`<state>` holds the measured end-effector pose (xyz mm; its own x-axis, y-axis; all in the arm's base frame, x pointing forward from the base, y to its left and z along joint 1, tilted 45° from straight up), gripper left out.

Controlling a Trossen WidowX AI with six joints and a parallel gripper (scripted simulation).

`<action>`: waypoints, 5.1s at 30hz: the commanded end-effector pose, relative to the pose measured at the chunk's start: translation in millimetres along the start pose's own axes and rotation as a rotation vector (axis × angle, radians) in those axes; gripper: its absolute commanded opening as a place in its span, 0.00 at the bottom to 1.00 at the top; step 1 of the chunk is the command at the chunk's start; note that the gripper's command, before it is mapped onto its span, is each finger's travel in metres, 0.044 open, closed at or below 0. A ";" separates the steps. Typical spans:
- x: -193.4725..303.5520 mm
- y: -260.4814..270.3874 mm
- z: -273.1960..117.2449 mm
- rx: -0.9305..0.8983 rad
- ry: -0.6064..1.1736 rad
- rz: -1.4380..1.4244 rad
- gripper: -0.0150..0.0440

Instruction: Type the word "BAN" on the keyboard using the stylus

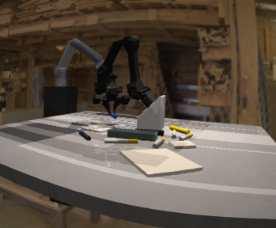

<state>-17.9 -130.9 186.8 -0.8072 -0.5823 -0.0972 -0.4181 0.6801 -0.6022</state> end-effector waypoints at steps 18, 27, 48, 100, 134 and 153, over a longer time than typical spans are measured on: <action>-5.6 -37.5 1.2 -0.201 -0.005 -0.288 0.25; -12.6 -58.7 2.8 -0.286 0.008 -0.447 0.25; -25.7 -90.1 10.8 -0.381 0.043 -0.675 0.25; -33.7 -88.6 -3.6 -0.380 0.043 -0.675 0.51; -97.8 6.7 44.9 0.115 0.966 -0.808 0.51; -89.0 6.9 57.8 0.116 0.967 -0.808 0.51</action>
<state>75.5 -98.9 148.2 -0.3374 -0.2116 0.9173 -0.9319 0.2131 -0.2936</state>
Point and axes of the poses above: the point midway between the two fingers, 35 mm back from their tips, its own z axis out along the fingers, its own y axis across the jaws, x = y × z, the point moved 8 cm from there along -z, back along the fingers, and after that the axes turned 7 degrees about z, right-handed, at the moved point
